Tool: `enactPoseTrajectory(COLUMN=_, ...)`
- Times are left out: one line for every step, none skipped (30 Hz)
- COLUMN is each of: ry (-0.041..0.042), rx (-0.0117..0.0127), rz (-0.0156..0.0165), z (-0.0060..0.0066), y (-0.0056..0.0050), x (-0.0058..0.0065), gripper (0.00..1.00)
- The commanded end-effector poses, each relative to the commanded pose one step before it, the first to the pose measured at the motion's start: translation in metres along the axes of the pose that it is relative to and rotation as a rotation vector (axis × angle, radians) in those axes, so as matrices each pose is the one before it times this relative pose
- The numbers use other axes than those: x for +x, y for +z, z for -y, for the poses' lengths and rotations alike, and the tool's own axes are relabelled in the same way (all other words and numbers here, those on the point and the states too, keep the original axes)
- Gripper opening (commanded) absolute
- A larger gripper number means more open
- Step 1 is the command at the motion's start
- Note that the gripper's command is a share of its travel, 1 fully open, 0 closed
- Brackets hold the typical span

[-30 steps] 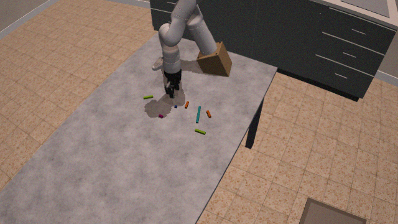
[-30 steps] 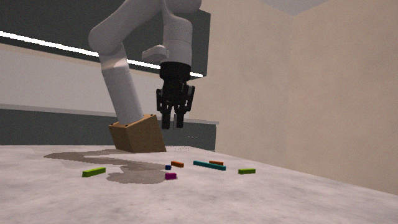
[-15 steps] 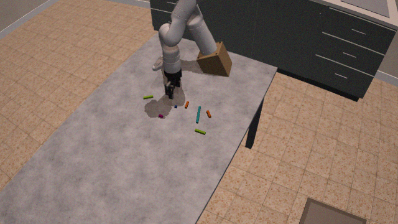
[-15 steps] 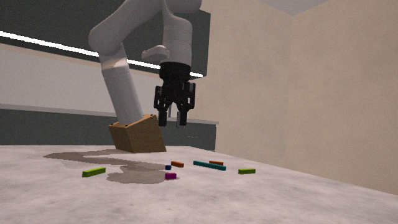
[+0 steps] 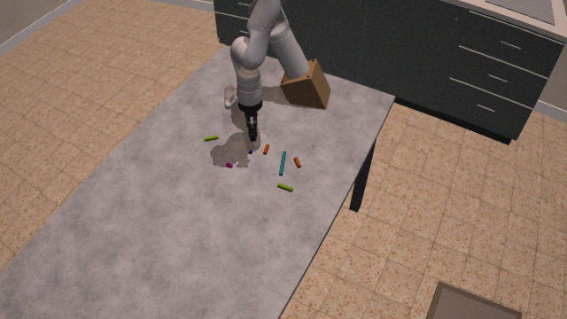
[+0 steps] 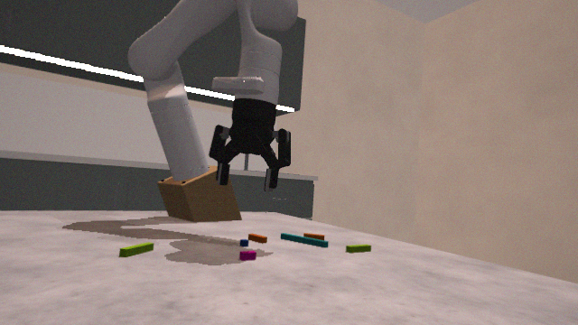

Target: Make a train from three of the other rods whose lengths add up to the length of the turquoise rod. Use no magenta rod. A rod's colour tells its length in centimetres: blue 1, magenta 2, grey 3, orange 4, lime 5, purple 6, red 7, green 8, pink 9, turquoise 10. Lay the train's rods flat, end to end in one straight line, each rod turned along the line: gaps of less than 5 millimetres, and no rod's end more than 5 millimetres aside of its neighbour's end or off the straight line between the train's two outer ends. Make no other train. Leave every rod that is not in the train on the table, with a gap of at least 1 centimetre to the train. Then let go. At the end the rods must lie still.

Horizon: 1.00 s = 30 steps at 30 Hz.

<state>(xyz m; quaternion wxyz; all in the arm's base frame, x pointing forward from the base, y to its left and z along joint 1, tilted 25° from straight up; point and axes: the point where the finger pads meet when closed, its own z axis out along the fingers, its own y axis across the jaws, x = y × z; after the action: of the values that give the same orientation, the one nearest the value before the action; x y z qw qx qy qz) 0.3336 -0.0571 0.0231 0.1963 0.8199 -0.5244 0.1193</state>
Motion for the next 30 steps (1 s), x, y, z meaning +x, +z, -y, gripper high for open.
enactPoseTrajectory(ry=-0.15605, rx=0.00227, rz=0.00438, z=-0.00369, y=0.00236, x=-0.00406, gripper=1.00)
enactPoseTrajectory(ry=-0.05624, rx=-0.00130, rz=-0.00035, z=-0.00016, y=0.00085, x=-0.00173, gripper=1.00)
enactPoseTrajectory(ry=-0.05714, rx=-0.00084, rz=-0.00038, z=0.00008, y=0.00080, x=-0.00176, gripper=1.00)
enactPoseTrajectory(ry=-0.05774, rx=-0.00037, rz=-0.00045, z=0.00032, y=0.00075, x=-0.00176, gripper=1.00)
enactPoseTrajectory(ry=-0.05689, rx=0.00010, rz=-0.00055, z=0.00056, y=0.00068, x=-0.00169, gripper=1.00)
enactPoseTrajectory(ry=-0.05672, rx=0.00055, rz=-0.00069, z=0.00079, y=0.00062, x=-0.00164, gripper=1.00)
enactPoseTrajectory(ry=0.00000, rx=0.00000, rz=0.00000, z=0.00000, y=0.00000, x=0.00000, gripper=1.00)
enactPoseTrajectory(ry=0.00000, rx=0.00000, rz=0.00000, z=0.00000, y=0.00000, x=0.00000, gripper=1.00)
enactPoseTrajectory(ry=-0.05718, rx=0.00121, rz=-0.00084, z=0.00110, y=0.00057, x=-0.00160, gripper=1.00)
enactPoseTrajectory(ry=-0.05744, rx=0.00122, rz=-0.00111, z=0.00119, y=0.00051, x=-0.00148, gripper=1.00)
enactPoseTrajectory(ry=-0.05612, rx=0.00174, rz=-0.00131, z=0.00143, y=0.00044, x=-0.00136, gripper=1.00)
enactPoseTrajectory(ry=-0.05479, rx=0.00208, rz=-0.00154, z=0.00161, y=0.00038, x=-0.00122, gripper=1.00)
enactPoseTrajectory(ry=-0.05324, rx=0.00233, rz=-0.00177, z=0.00174, y=0.00032, x=-0.00106, gripper=1.00)
enactPoseTrajectory(ry=-0.05141, rx=0.00253, rz=-0.00199, z=0.00184, y=0.00026, x=-0.00090, gripper=1.00)
enactPoseTrajectory(ry=-0.04927, rx=0.00267, rz=-0.00219, z=0.00191, y=0.00021, x=-0.00074, gripper=1.00)
enactPoseTrajectory(ry=-0.04672, rx=0.00281, rz=-0.00236, z=0.00196, y=0.00016, x=-0.00058, gripper=1.00)
enactPoseTrajectory(ry=-0.04421, rx=0.00281, rz=-0.00248, z=0.00196, y=0.00012, x=-0.00044, gripper=1.00)
enactPoseTrajectory(ry=-0.04165, rx=0.00269, rz=-0.00255, z=0.00190, y=0.00008, x=-0.00030, gripper=1.00)
enactPoseTrajectory(ry=-0.03132, rx=0.00500, rz=-0.00292, z=0.00258, y=0.00005, x=-0.00009, gripper=1.00)
enactPoseTrajectory(ry=-0.03138, rx=0.00379, rz=-0.00273, z=0.00215, y=0.00003, x=-0.00005, gripper=1.00)
enactPoseTrajectory(ry=-0.03247, rx=0.00228, rz=-0.00241, z=0.00161, y=0.00001, x=-0.00004, gripper=1.00)
enactPoseTrajectory(ry=-0.02922, rx=0.00209, rz=-0.00230, z=0.00148, y=-0.00001, x=0.00003, gripper=1.00)
enactPoseTrajectory(ry=-0.02593, rx=0.00189, rz=-0.00215, z=0.00134, y=-0.00002, x=0.00008, gripper=1.00)
enactPoseTrajectory(ry=0.00000, rx=0.00000, rz=0.00000, z=0.00000, y=0.00000, x=0.00000, gripper=1.00)
enactPoseTrajectory(ry=0.00000, rx=0.00000, rz=0.00000, z=0.00000, y=0.00000, x=0.00000, gripper=1.00)
enactPoseTrajectory(ry=-0.01878, rx=-0.00104, rz=-0.00376, z=-0.00072, y=-0.00037, x=0.00105, gripper=1.00)
enactPoseTrajectory(ry=-0.02222, rx=0.00263, rz=-0.00152, z=0.00223, y=-0.00007, x=-0.00023, gripper=1.00)
enactPoseTrajectory(ry=-0.01795, rx=0.00175, rz=-0.00101, z=0.00156, y=-0.00017, x=-0.00020, gripper=1.00)
enactPoseTrajectory(ry=-0.01325, rx=0.00023, rz=0.00137, z=0.00054, y=0.00006, x=-0.00070, gripper=1.00)
enactPoseTrajectory(ry=-0.00953, rx=-0.00083, rz=0.00040, z=-0.00013, y=0.00008, x=-0.00026, gripper=1.00)
